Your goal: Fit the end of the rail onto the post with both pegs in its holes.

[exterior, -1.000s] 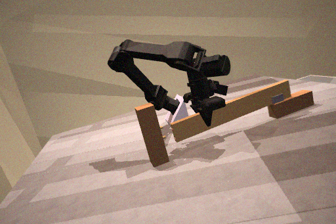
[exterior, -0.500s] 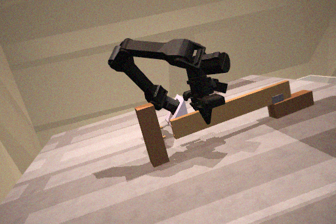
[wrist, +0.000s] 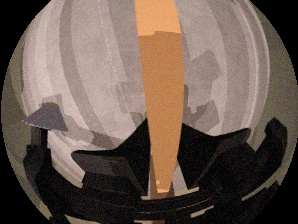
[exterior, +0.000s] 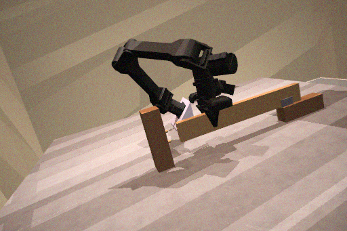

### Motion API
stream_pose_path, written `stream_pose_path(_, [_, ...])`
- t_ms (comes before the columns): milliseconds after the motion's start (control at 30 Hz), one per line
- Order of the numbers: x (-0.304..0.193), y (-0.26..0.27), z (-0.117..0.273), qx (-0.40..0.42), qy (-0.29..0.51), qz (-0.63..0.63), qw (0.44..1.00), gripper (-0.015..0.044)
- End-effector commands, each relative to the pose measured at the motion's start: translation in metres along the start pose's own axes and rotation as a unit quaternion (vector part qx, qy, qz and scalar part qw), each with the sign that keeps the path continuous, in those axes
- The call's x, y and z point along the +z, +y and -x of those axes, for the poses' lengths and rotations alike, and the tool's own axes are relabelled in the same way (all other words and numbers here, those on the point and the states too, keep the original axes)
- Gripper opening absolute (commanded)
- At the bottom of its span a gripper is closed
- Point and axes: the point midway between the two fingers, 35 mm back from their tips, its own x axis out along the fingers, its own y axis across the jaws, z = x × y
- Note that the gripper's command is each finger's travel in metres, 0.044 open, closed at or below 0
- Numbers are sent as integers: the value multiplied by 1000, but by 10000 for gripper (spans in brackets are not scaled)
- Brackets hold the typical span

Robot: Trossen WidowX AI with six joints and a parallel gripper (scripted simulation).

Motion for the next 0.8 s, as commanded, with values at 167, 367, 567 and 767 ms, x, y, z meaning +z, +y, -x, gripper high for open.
stream_pose_path(167, [1, 0, 1, -4, -6, 0, 1000, 0])
stream_pose_path(367, [0, 0, 1, -4, -6, 0, 1000, 0])
stream_pose_path(567, [-1, 0, 1, -4, -6, 0, 1000, 0])
stream_pose_path(767, [1, 0, 1, -4, -6, 0, 1000, 0])
